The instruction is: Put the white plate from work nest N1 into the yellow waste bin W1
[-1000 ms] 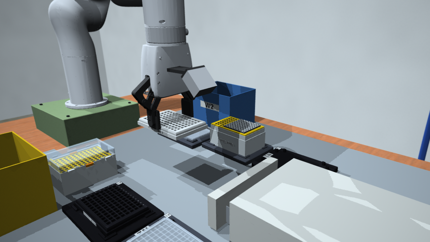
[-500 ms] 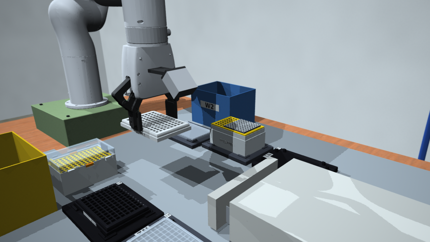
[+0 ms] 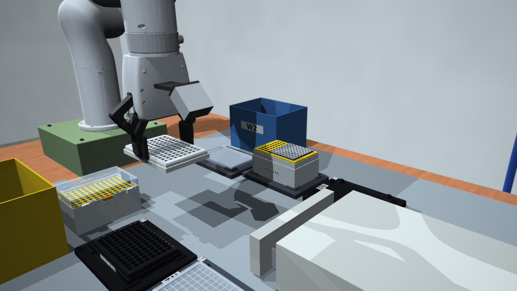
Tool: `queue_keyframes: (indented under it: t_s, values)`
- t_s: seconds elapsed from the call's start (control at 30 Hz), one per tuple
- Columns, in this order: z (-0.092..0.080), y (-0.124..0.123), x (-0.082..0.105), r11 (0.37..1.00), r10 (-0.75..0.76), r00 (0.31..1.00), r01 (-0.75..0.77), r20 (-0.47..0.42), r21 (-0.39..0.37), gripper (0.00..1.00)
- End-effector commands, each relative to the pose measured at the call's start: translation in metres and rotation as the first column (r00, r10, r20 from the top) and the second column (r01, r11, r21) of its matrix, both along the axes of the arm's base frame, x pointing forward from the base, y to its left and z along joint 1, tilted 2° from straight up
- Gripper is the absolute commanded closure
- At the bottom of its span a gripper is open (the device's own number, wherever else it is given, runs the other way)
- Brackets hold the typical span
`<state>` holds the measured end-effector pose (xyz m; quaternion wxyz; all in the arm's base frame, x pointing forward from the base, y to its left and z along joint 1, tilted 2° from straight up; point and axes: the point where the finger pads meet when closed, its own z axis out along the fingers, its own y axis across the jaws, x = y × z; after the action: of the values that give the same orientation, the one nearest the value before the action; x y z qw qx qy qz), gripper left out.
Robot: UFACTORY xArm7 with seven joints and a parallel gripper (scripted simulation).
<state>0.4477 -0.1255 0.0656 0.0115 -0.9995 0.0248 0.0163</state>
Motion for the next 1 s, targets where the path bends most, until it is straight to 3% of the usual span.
queue_keyframes:
  t_s: [0.0,0.97]
  values:
    - [0.002,-0.014,-0.008,1.0,0.0,1.0,0.0,0.005,-0.001,1.0]
    - [0.002,-0.067,-0.049,1.0,0.0,1.0,0.0,0.004,-0.001,1.0]
